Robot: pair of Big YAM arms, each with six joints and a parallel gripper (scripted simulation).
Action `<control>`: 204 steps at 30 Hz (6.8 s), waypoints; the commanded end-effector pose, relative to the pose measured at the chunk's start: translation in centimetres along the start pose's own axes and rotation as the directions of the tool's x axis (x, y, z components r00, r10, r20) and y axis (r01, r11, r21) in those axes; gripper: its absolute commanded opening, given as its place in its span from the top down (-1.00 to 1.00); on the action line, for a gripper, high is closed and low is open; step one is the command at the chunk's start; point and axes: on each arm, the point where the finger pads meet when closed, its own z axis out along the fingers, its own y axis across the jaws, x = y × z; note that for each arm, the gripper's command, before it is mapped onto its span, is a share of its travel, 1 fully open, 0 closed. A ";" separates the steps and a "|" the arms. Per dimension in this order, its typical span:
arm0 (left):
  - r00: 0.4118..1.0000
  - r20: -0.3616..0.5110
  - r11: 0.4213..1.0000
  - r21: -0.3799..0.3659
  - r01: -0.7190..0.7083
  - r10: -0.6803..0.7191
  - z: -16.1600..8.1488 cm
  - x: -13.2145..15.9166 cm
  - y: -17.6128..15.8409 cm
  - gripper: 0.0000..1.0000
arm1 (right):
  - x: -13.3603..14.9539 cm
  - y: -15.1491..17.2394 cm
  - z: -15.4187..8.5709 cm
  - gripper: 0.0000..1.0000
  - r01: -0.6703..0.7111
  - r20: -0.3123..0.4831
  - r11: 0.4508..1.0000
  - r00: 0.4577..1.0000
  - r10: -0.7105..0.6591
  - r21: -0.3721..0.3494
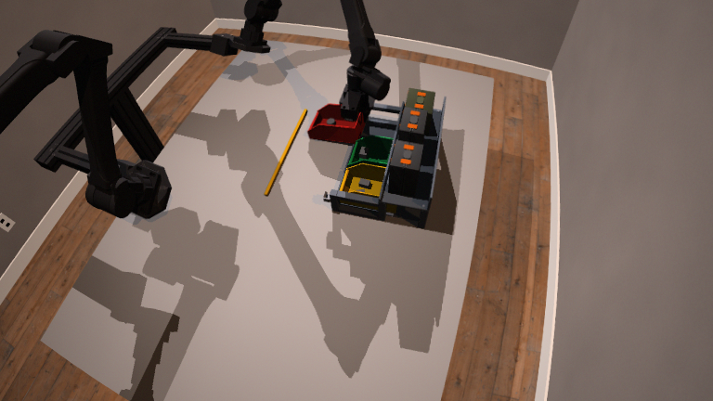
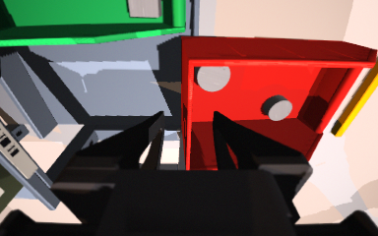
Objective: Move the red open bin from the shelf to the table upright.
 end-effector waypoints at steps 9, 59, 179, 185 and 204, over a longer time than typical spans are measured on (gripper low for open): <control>1.000 0.008 1.000 -0.014 0.019 -0.019 -0.2 0.6 1.5 0.15 | -1.7 -0.4 -0.9 -1.00 0.000 0.048 1.000 0.999 -0.001 0.011; 0.999 0.021 0.999 -0.034 0.033 -0.033 -1.6 0.8 2.7 0.75 | -1.7 -0.4 -0.9 -1.00 0.000 0.048 1.000 0.999 -0.001 0.011; 1.000 0.017 1.000 -0.021 0.019 -0.019 -1.5 0.8 1.3 0.90 | -1.7 -0.4 -0.9 -1.00 0.000 0.048 1.000 0.999 -0.001 0.011; 1.000 0.017 1.000 -0.021 0.020 -0.019 -1.5 0.8 1.3 0.91 | -1.7 -0.4 -0.9 -1.00 0.000 0.048 1.000 0.999 -0.001 0.011; 0.999 0.023 0.999 -0.031 0.028 -0.027 -1.8 0.6 1.9 0.93 | -1.7 -0.4 -0.9 -1.00 0.000 0.048 1.000 0.999 -0.001 0.011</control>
